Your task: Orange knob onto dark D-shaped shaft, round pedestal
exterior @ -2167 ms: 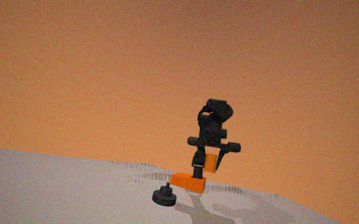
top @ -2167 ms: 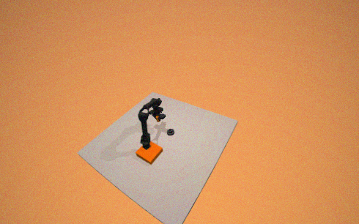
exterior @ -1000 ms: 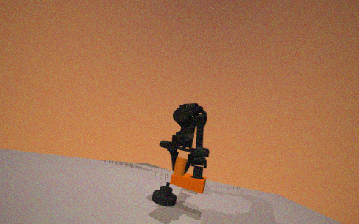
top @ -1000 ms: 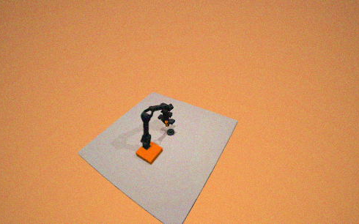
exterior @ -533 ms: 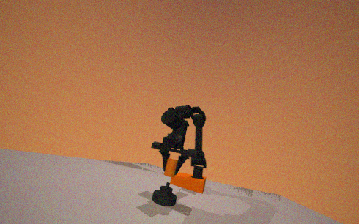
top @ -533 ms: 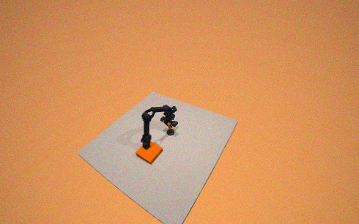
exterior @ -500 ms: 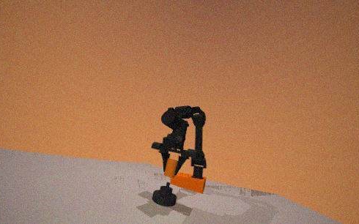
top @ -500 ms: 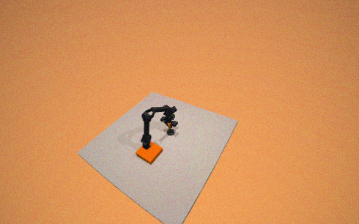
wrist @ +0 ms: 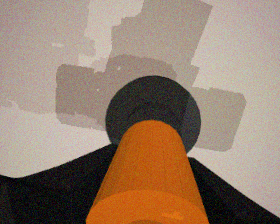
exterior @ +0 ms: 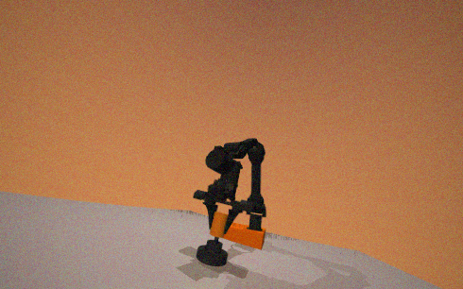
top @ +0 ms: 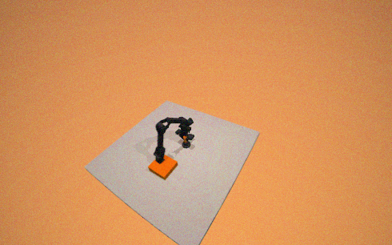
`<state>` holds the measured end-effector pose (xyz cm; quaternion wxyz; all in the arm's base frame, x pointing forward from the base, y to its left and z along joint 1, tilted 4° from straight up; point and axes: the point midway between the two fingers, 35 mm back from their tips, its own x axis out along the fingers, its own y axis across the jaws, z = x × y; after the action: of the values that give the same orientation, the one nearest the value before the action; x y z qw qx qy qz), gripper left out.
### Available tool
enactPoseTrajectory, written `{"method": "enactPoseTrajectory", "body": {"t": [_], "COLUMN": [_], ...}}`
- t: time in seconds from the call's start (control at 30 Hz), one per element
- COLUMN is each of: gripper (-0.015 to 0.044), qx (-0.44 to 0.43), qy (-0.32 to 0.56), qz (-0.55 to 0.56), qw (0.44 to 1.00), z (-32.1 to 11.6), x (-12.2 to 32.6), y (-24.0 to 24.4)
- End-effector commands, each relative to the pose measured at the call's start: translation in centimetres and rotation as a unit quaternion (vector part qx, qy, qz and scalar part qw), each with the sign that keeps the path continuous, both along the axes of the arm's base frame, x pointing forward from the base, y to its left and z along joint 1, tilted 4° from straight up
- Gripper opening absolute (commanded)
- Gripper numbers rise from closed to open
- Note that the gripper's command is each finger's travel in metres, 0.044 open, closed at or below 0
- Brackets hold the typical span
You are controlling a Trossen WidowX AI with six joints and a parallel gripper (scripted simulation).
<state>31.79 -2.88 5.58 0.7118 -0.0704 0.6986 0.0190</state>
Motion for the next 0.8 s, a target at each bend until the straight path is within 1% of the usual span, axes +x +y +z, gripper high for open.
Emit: {"method": "enactPoseTrajectory", "body": {"t": [0.0,0.77], "gripper": [0.0000,0.0000], "qx": [0.001,0.001], "qy": [-0.002,-0.002], "qz": [0.000,0.000], "qw": [1.000,1.000], "z": [0.24,0.16], "x": [0.31,0.00], "y": [0.07,0.07]}}
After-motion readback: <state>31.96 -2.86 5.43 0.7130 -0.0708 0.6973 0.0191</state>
